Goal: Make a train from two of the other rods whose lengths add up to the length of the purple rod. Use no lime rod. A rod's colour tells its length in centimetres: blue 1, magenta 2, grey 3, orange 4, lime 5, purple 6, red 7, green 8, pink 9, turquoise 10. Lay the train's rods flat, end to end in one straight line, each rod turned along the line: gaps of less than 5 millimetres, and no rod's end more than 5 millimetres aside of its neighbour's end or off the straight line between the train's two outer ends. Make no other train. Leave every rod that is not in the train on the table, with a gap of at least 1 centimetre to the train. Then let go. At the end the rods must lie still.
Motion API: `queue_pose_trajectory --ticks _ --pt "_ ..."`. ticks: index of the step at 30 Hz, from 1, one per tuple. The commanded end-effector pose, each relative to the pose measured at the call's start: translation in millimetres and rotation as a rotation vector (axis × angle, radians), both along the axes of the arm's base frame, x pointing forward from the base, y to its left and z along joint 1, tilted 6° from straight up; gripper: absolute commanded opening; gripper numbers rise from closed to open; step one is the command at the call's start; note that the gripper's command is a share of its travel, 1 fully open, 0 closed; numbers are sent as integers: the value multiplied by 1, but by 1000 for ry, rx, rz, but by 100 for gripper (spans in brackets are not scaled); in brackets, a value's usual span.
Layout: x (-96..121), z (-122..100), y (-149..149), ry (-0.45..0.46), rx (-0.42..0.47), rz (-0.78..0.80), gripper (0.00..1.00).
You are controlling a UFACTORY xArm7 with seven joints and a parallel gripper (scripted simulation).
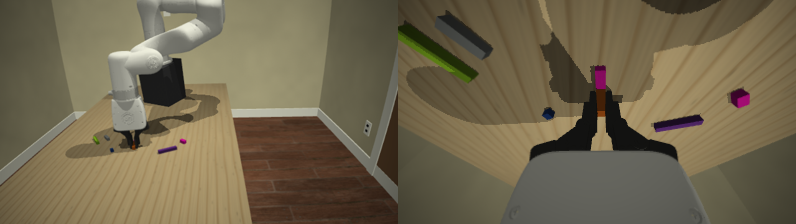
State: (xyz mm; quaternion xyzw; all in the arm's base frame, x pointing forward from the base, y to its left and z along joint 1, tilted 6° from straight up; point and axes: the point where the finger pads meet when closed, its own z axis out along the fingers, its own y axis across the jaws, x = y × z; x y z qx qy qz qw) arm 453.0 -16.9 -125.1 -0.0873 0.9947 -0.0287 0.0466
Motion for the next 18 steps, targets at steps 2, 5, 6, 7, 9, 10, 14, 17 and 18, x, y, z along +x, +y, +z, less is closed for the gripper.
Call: queue_pose_trajectory --ticks 2,5,6,7,9,10,14,17,18 --pt "1 2 0 -4 0 0 4" --pt "1 2 0 -4 0 0 4" --pt "1 2 0 -4 0 0 4" --pt "1 2 0 -4 0 0 4" --pt "1 2 0 -4 0 0 4" --pt "1 2 0 -4 0 0 4" --pt "1 2 0 -4 0 0 8" --pt "1 2 0 -4 0 0 12" --pt "1 2 0 -4 0 0 12"
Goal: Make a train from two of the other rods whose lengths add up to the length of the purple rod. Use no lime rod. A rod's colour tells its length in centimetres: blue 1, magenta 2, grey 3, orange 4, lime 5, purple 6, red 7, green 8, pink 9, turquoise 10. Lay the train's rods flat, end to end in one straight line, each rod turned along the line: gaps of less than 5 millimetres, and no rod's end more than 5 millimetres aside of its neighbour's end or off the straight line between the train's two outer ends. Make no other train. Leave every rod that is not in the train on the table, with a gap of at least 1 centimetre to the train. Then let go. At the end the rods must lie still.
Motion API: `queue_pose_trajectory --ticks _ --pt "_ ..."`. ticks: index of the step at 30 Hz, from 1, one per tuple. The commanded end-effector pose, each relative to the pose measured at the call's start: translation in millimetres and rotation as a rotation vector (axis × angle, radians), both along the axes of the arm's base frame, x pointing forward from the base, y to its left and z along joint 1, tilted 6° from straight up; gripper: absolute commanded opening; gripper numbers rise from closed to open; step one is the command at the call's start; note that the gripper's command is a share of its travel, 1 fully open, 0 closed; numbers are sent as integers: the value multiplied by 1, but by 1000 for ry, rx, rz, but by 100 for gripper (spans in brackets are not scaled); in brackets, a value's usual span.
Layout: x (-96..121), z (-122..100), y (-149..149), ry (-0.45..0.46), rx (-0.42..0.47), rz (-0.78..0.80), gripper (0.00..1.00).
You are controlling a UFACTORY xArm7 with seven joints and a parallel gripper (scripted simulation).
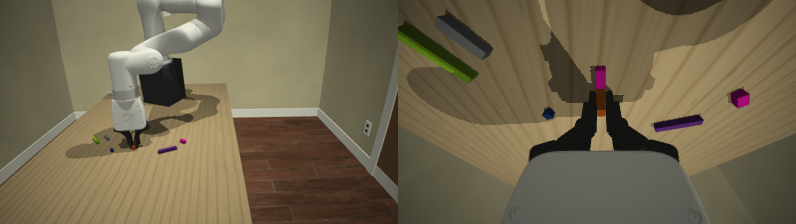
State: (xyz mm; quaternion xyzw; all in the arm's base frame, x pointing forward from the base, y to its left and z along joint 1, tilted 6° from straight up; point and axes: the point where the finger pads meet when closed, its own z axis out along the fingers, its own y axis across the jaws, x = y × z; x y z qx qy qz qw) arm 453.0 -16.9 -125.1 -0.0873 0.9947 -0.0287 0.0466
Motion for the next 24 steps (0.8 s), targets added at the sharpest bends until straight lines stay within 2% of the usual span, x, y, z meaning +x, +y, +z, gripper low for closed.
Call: queue_pose_trajectory --ticks 1,3,4,8,9,24 --pt "1 2 0 -4 0 0 16" --pt "1 2 0 -4 0 0 16" --pt "1 2 0 -4 0 0 20" --pt "1 2 0 -4 0 0 20" --pt "1 2 0 -4 0 0 24" --pt "1 5 0 -4 0 0 24"
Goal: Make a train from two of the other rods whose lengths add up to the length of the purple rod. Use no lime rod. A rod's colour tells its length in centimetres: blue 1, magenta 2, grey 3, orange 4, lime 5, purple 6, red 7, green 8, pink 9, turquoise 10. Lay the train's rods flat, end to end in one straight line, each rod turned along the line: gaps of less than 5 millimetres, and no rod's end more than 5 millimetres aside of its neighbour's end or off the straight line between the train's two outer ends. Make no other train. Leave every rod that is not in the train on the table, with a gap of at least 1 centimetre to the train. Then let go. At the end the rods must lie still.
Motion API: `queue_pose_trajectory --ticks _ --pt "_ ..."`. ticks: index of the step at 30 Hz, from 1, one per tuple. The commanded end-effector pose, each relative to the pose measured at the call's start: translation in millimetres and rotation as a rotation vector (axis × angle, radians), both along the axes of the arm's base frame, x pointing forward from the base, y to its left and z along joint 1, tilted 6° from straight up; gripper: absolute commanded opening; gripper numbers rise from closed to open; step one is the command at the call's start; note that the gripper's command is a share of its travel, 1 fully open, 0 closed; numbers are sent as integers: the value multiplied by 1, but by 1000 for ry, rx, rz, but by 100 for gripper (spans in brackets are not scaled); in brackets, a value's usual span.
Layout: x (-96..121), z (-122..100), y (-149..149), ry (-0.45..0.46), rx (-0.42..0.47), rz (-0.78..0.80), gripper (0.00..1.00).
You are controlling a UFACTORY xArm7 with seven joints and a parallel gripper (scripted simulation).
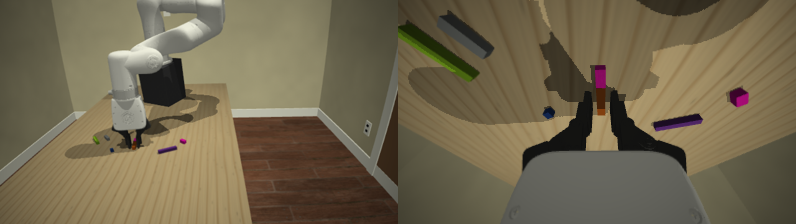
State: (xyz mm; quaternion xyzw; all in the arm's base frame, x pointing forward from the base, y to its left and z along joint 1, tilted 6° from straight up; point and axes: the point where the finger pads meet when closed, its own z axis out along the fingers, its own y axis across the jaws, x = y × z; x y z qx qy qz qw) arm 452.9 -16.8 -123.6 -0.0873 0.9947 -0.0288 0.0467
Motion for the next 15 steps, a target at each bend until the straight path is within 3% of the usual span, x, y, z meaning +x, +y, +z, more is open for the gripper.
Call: queue_pose_trajectory --ticks 1,15 --pt "1 6 0 -3 0 0 24" --pt "-6 68 3 -3 0 0 24"
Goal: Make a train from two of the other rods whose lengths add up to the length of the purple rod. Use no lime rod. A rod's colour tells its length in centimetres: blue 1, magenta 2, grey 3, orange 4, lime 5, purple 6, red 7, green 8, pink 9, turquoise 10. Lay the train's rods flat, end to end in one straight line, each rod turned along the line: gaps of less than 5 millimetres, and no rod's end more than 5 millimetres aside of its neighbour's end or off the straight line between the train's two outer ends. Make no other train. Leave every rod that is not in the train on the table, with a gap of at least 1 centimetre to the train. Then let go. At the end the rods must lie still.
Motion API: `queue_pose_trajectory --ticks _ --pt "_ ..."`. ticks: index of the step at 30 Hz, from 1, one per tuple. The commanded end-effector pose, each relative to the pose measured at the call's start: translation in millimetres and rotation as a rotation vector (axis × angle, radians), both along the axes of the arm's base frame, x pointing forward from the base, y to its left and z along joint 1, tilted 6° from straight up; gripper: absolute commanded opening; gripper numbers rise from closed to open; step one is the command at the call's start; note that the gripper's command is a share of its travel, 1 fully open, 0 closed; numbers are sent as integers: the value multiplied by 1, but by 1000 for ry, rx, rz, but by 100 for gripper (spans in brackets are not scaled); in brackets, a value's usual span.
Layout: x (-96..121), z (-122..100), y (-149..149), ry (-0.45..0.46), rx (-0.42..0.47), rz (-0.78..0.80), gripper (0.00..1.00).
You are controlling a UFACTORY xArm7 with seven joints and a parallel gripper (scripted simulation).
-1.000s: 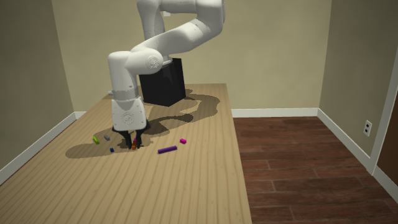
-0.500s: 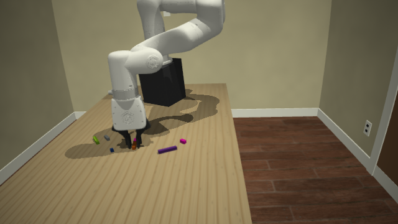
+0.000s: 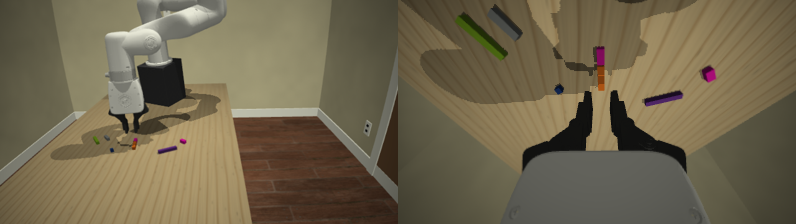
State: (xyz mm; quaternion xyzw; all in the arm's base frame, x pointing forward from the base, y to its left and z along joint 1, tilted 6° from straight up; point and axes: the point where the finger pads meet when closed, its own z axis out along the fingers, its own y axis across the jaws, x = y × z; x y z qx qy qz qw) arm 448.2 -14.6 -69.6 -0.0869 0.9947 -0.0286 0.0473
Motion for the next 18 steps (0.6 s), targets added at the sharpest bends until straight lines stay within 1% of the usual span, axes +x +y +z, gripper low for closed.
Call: queue_pose_trajectory --ticks 1,6,12,13,18 --pt "-1 14 1 -2 -1 1 24" --pt "-3 31 2 -2 -1 1 24" --pt "-3 36 2 -2 -1 1 24" --pt "-3 36 2 -2 -1 1 100" --pt "-3 36 2 -2 -1 1 100"
